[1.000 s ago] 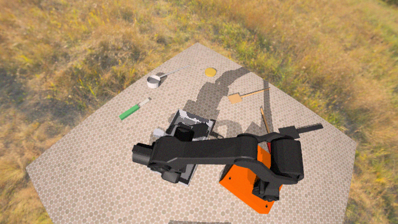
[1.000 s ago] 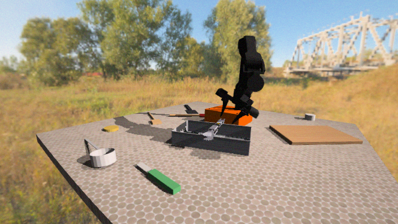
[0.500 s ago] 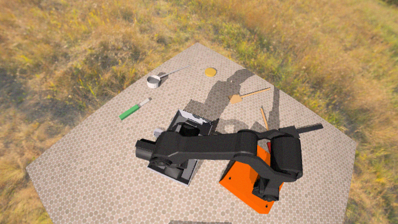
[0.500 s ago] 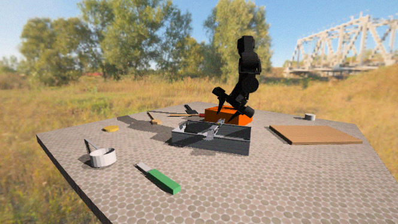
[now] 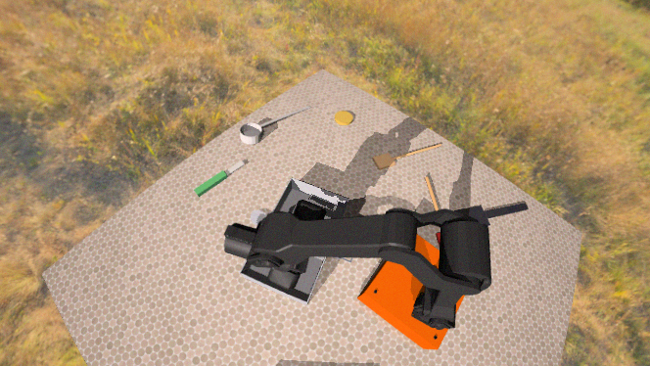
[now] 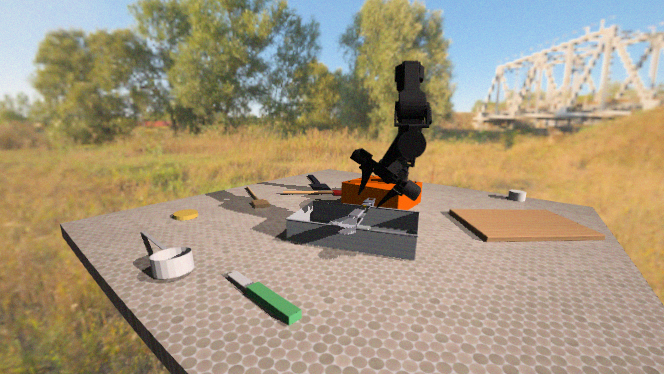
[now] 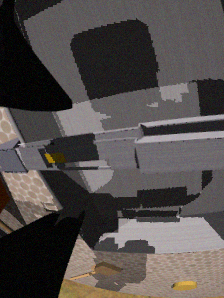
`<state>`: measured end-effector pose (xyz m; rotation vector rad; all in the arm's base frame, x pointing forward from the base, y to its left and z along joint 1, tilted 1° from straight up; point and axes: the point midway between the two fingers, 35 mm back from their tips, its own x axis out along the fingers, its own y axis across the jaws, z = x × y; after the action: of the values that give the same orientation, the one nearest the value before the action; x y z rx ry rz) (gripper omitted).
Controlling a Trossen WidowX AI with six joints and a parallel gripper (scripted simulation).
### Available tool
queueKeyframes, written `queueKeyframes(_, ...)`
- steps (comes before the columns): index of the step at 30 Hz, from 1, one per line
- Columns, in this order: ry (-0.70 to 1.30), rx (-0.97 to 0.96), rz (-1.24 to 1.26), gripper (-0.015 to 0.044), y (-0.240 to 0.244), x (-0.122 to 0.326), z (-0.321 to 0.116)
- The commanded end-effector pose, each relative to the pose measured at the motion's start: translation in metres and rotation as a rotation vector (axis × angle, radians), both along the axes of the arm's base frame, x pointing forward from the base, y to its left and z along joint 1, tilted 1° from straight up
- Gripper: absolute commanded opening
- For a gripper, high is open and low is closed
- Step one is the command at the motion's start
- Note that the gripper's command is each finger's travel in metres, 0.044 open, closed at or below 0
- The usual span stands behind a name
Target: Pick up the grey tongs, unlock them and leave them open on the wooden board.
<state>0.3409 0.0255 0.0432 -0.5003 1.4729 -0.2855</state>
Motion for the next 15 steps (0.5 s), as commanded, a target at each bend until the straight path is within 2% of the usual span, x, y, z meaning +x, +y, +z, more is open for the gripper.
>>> queueKeyframes(1, 0.014, -0.009, 0.002, 0.026, -0.005, -0.001, -0.01)
queueKeyframes(15, 0.014, -0.01, 0.002, 0.026, -0.016, 0.002, -0.03)
